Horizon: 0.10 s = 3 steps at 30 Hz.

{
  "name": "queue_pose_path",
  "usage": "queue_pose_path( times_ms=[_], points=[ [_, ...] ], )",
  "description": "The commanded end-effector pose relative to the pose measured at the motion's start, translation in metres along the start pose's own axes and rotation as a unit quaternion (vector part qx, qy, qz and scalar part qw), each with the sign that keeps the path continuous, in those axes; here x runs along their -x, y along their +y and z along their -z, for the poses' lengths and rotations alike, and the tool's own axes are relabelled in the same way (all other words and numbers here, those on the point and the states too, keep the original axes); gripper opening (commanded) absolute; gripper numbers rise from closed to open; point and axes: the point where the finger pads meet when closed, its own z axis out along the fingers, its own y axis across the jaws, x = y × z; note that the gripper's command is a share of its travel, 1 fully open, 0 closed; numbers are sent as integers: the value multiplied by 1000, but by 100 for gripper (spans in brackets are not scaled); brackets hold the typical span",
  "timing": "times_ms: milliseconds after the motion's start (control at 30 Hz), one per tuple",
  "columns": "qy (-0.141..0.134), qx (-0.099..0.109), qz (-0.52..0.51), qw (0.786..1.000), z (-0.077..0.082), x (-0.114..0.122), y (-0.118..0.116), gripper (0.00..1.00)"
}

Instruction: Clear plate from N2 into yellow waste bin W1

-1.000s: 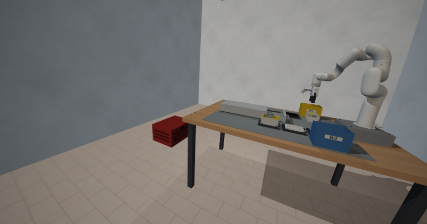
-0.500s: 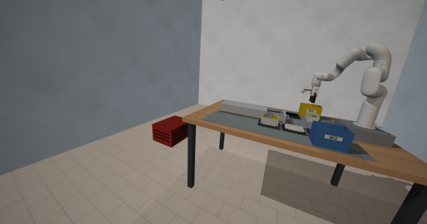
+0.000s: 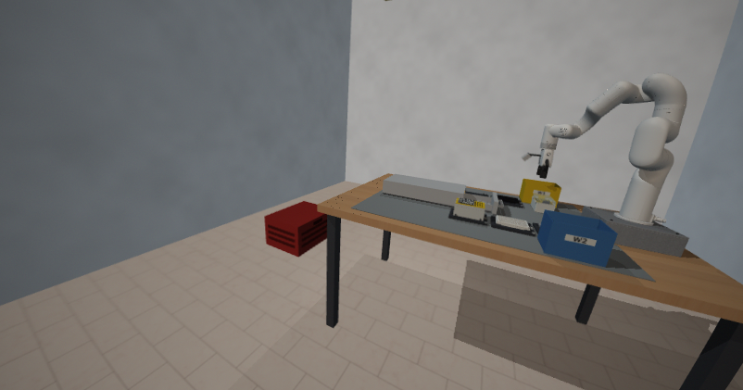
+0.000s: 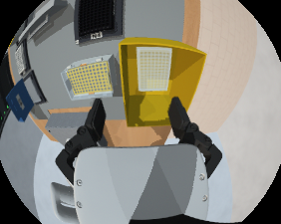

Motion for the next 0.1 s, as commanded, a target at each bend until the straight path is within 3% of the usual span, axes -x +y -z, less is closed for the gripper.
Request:
queue_pose_path(
  times_ms=[0, 67],
  points=[
    [1, 1, -1, 1000, 3, -2, -2, 100],
    [1, 1, -1, 1000, 3, -2, -2, 100]
  ],
)
